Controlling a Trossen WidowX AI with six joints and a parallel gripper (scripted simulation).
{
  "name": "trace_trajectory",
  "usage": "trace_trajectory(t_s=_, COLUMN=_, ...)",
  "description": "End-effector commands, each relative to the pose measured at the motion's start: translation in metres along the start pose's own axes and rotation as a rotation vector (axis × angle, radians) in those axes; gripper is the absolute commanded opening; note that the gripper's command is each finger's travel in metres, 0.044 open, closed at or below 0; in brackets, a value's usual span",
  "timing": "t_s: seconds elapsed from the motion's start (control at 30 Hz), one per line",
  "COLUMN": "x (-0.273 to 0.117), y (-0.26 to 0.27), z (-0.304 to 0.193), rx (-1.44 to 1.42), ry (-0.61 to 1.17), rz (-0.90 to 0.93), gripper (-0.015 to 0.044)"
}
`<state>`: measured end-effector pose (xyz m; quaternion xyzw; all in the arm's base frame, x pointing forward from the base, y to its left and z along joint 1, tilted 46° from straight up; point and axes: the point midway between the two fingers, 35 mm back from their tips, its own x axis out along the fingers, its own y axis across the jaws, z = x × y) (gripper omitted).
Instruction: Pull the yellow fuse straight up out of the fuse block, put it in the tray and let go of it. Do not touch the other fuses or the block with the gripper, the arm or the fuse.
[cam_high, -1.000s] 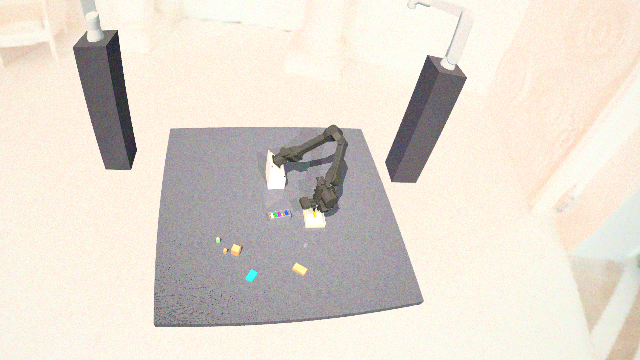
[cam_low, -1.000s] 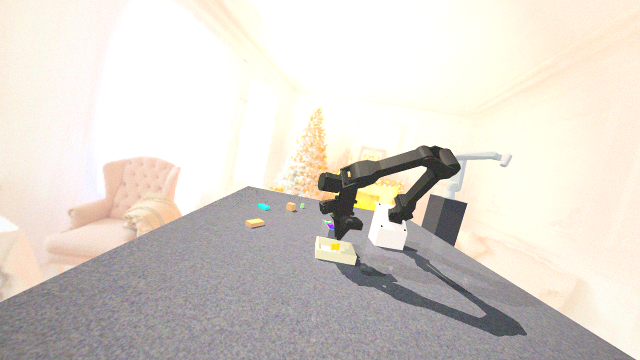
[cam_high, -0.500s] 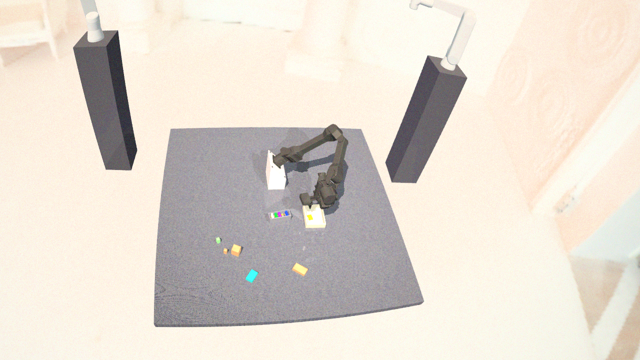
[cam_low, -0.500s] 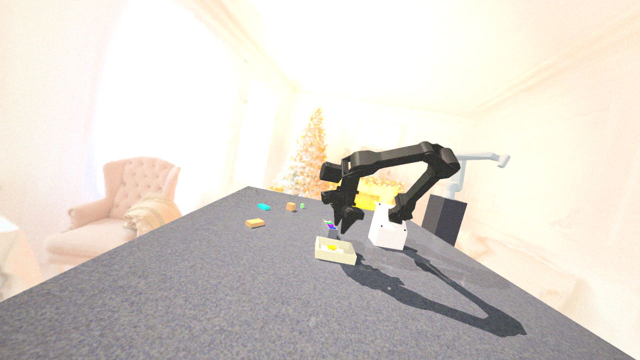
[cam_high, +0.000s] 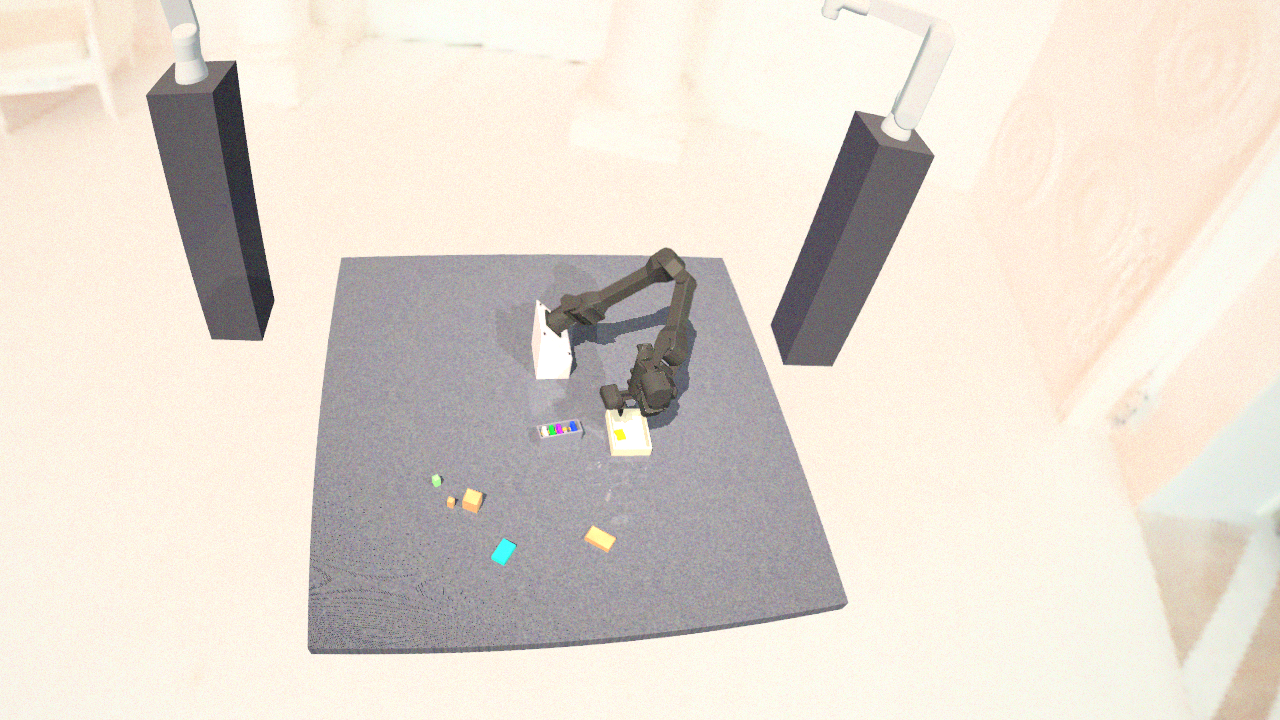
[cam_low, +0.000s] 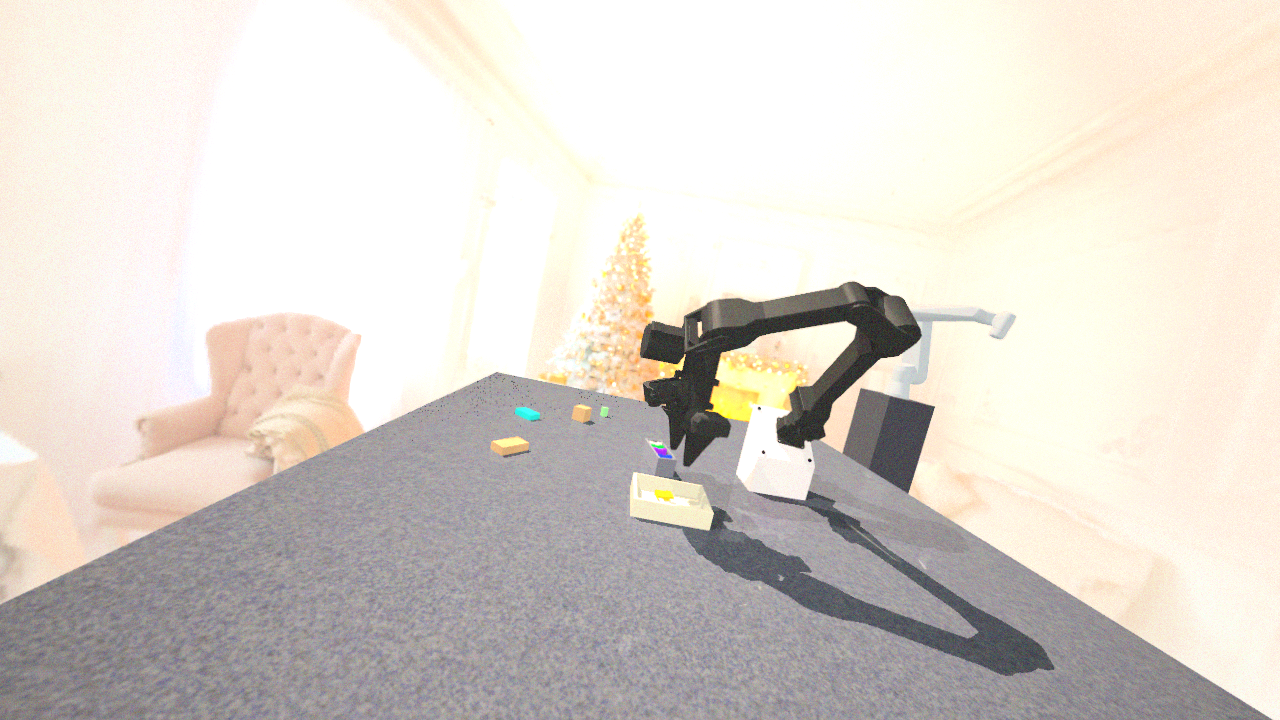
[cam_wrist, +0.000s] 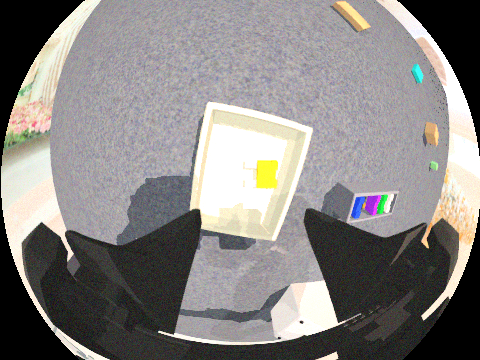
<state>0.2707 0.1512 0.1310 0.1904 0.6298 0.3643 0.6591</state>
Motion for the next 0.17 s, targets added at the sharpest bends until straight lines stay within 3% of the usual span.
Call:
trace_trajectory(t_s=0.0, x=0.0002, y=-0.0001, z=-0.0001, rx=0.001, ry=0.000, rz=0.000, gripper=0.0330)
trace_trajectory(t_s=0.13, x=0.0002, y=-0.0001, z=-0.0001, rx=0.001, ry=0.000, rz=0.000, gripper=0.0330)
